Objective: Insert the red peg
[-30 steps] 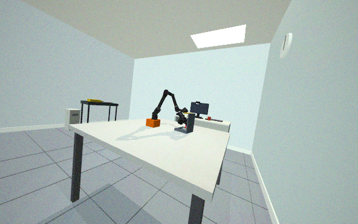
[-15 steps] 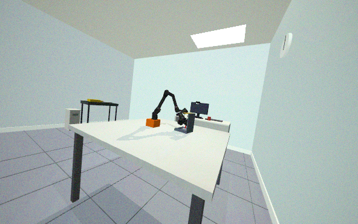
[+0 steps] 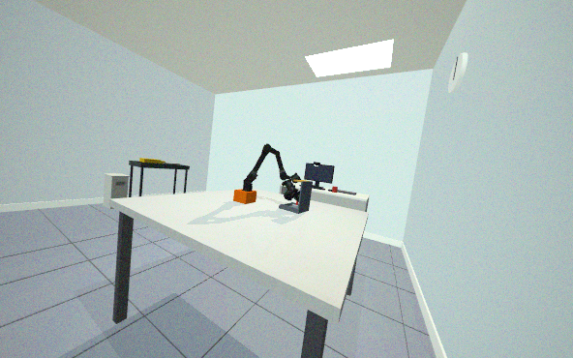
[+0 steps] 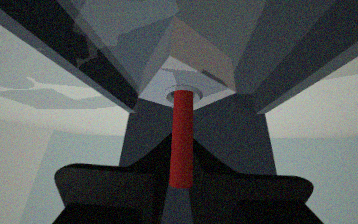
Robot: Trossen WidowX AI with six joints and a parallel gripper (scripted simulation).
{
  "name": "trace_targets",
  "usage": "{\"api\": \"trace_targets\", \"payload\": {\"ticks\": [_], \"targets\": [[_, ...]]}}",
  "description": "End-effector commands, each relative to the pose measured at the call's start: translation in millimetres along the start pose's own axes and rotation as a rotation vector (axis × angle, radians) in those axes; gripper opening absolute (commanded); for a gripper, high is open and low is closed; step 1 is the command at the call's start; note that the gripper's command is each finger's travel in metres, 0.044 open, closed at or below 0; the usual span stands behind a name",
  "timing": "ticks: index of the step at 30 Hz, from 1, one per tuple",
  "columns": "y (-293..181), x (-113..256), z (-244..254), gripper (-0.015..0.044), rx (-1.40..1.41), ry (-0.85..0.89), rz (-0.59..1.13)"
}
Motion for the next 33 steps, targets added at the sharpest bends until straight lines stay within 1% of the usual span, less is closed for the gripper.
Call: {"api": "trace_targets", "payload": {"ticks": [1, 8, 9, 13, 24, 32, 33], "targets": [[0.0, 0.0, 0.0, 0.0026, 0.000, 0.000, 0.000], [0.0, 0.0, 0.0, 0.0210, 0.000, 0.000, 0.000], [0.0, 0.0, 0.0, 0.0220, 0.000, 0.000, 0.000], [1.6, 1.8, -0.1, 0.0220, 0.001, 0.000, -0.001], [22.9, 25.2, -0.5, 0.0220, 0.012, -0.003, -0.018], [45.8, 49.3, 0.3, 0.0220, 0.013, -0.003, -0.021], [45.7, 49.8, 0.2, 0.0246, 0.013, -0.003, -0.021]]}}
Point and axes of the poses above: the point midway between the two fingers, 35 mm back from their tips, its own x axis back along the fingers, its own z axis across the jaws, y = z × x, the point moved 4 cm from there along x, back along the fingers, and after that the axes turned 15 degrees about x, right-handed, at the moved point
